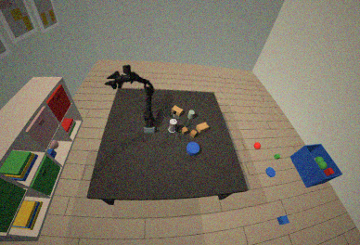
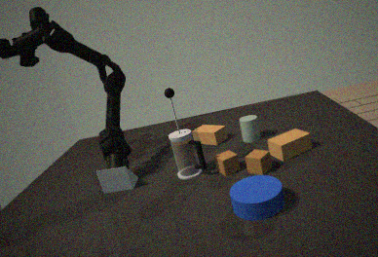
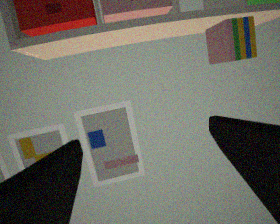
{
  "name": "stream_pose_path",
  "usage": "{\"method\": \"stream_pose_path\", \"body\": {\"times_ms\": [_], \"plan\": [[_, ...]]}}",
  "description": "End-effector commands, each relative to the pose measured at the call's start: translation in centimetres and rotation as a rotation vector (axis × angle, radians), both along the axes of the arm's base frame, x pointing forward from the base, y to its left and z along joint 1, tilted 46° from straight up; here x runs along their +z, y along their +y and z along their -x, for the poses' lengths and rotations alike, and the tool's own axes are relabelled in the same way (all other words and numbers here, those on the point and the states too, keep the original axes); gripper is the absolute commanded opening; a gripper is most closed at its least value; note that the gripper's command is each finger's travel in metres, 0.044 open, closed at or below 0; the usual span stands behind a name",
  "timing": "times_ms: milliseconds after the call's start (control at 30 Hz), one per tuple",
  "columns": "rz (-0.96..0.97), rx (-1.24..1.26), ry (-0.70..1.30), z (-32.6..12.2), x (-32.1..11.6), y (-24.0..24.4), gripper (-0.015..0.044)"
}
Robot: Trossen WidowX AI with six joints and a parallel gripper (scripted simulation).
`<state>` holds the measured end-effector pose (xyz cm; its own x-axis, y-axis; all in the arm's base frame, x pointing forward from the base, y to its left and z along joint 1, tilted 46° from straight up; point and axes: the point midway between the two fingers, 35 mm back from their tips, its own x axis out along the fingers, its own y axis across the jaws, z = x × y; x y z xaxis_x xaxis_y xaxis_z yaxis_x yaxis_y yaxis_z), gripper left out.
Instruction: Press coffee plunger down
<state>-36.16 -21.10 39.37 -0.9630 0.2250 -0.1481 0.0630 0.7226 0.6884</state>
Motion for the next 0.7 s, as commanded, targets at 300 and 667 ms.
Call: {"method": "stream_pose_path", "body": {"times_ms": [300,667], "plan": [[-0.729,0.624,-0.299,-4.0,-7.7,-7.9,0.0440],[-1.562,1.620,-0.268,-15.8,-17.7,-13.1,0.0440]]}}
